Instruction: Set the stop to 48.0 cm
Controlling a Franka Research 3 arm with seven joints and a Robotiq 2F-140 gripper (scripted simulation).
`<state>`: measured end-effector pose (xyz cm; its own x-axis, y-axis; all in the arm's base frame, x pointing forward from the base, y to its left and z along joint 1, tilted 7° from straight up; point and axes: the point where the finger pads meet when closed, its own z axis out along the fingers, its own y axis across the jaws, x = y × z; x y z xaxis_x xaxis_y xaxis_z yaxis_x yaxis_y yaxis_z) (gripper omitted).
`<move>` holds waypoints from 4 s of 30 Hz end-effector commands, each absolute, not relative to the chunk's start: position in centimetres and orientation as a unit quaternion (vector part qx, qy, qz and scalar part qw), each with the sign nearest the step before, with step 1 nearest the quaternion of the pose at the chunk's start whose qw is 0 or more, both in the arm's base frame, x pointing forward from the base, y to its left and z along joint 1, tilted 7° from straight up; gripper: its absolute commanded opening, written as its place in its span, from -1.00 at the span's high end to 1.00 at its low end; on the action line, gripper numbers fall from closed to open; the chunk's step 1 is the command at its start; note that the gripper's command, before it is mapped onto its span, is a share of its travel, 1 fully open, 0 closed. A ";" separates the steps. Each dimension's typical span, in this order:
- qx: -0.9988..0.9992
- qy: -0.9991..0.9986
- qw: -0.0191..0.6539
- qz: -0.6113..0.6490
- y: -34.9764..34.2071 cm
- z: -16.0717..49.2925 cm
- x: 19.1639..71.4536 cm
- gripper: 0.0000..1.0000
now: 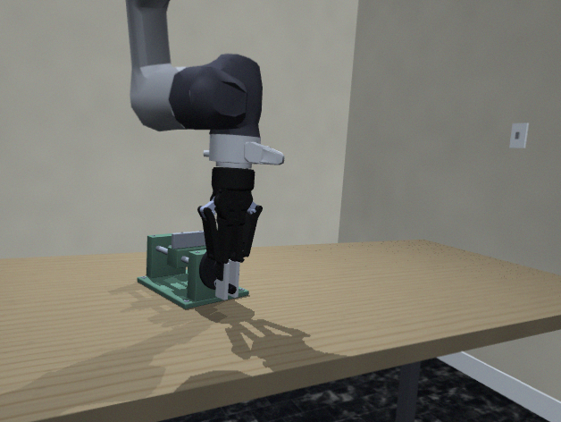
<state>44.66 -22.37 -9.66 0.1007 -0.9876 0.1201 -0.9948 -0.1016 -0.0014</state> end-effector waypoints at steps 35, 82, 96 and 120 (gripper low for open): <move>0.739 -0.671 0.040 0.047 -22.0 -5.0 42.7 0.92; 0.739 -0.671 0.040 0.047 -21.6 -4.7 47.5 0.92; 0.739 -0.671 0.040 0.047 -21.6 -5.3 47.9 0.92; 0.739 -0.671 0.040 0.047 -21.7 -6.0 48.1 0.92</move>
<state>48.11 -21.57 -5.88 0.0988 -0.9875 0.1227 -0.9950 -0.0997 -0.0016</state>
